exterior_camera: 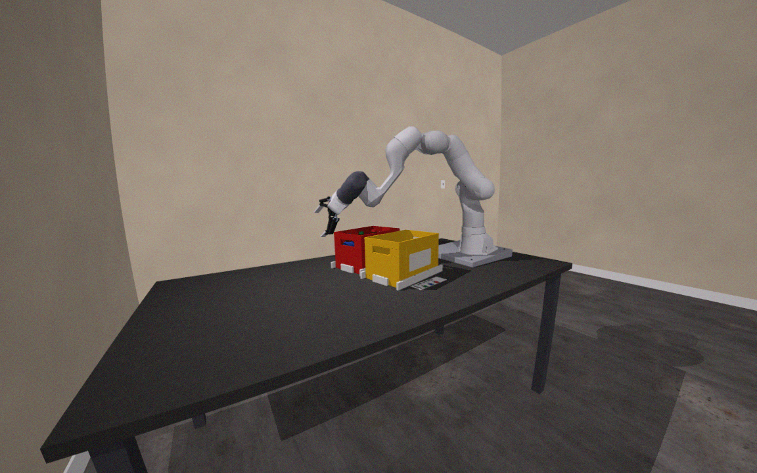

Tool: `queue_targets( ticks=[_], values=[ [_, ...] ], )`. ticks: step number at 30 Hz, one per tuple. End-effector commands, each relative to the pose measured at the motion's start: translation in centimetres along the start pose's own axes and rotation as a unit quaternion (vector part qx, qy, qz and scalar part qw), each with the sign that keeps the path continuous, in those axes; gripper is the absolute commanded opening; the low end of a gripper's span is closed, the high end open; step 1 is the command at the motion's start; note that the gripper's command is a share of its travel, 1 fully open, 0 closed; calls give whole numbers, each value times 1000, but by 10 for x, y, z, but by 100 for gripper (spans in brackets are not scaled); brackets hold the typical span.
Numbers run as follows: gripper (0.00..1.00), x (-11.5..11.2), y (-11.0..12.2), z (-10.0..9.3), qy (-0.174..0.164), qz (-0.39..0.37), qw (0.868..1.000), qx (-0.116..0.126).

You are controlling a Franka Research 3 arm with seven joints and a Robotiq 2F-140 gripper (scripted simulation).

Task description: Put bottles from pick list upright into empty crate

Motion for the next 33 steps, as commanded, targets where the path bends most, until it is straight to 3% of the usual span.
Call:
queue_targets(
  ticks=[1, 17, 18, 33],
  values=[
    [100, 0, 0, 0, 0, 0, 1000, 0],
    [100, 0, 0, 0, 0, 0, 1000, 0],
    [38, 1, 4, -3, 0, 0, 1000, 0],
    [38, 18, 60, -41, 0, 0, 1000, 0]
  ],
)
Point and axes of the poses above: the point where the finger pads meet when closed, its own z axis out along the fingers, its own y axis across the jaws, x = y × z, the point moved 5 cm from there along -z, back along the fingers, and after that the axes turned 8 degrees about z, right-handed, at the moved point
